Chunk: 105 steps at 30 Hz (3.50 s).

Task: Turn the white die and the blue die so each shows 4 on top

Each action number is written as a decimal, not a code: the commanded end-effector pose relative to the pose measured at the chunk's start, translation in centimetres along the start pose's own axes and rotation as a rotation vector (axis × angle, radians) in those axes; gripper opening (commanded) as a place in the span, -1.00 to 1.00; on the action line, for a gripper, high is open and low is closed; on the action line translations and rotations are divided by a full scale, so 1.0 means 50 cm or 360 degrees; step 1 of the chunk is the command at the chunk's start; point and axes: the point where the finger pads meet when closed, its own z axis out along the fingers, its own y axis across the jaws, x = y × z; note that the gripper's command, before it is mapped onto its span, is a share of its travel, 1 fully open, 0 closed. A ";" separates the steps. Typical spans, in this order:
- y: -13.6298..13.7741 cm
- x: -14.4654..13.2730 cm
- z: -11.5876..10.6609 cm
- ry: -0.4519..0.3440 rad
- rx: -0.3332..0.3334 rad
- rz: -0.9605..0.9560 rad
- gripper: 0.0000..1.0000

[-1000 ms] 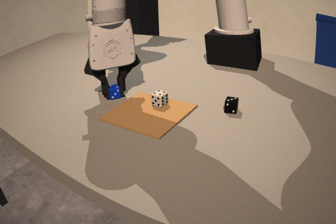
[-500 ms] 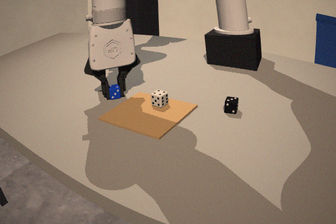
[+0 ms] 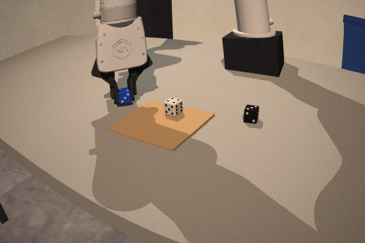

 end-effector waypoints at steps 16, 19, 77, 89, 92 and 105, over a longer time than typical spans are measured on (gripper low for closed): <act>-0.003 -0.001 -0.185 -0.0003 0.0007 0.0000 -0.58; -0.003 -0.001 -0.185 -0.0003 0.0007 0.0000 -0.58; 0.165 -0.386 -0.165 0.0000 0.0009 -0.2588 -0.58; 0.222 -0.451 -0.160 0.0006 0.0009 -0.3091 -0.58; 0.226 -0.454 -0.160 0.0006 0.0009 -0.3118 -0.58; 0.222 -0.452 -0.160 0.0106 0.0133 -0.3111 -0.58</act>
